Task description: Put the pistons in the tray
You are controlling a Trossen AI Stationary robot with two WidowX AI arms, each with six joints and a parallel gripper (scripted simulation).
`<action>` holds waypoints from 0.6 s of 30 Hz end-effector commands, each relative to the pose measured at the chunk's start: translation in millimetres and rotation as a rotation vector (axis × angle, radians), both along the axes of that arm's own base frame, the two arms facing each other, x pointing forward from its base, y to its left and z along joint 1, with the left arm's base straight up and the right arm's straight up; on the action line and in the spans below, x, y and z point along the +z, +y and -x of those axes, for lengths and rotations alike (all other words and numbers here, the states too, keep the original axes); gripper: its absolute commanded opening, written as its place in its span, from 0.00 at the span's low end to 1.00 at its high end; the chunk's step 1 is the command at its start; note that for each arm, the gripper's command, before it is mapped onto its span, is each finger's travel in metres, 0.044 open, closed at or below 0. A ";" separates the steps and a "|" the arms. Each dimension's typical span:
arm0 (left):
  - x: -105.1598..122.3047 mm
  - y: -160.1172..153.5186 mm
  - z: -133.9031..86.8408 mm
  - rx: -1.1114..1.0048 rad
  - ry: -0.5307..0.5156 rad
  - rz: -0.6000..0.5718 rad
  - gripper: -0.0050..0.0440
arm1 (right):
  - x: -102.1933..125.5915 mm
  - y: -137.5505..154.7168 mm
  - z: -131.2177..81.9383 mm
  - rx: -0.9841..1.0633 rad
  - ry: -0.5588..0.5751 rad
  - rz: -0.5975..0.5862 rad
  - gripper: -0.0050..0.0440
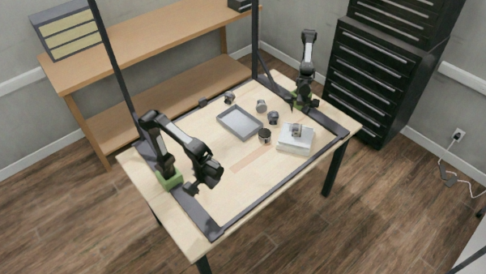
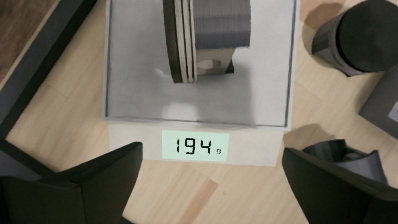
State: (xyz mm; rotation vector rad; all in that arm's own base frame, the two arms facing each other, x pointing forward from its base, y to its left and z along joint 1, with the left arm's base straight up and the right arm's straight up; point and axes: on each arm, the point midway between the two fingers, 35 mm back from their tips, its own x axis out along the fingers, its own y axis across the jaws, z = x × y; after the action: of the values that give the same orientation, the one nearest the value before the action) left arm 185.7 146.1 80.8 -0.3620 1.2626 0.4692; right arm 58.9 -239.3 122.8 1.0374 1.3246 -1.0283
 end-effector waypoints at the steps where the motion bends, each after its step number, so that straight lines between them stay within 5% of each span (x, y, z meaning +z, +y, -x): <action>1: -3.7 -8.6 15.3 -0.025 -0.097 -0.063 0.87 | 8.5 -5.1 -2.4 0.006 -0.011 0.031 0.92; 18: -12.8 -18.4 31.3 -0.019 -0.097 -0.071 0.87 | 8.5 -5.1 -2.4 0.006 -0.011 0.031 0.92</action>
State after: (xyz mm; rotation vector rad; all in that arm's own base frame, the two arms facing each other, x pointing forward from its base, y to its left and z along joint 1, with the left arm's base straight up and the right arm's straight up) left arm 153.0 125.2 63.6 -0.3207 1.1714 0.4659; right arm 58.9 -239.3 122.8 1.0374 1.3246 -1.0283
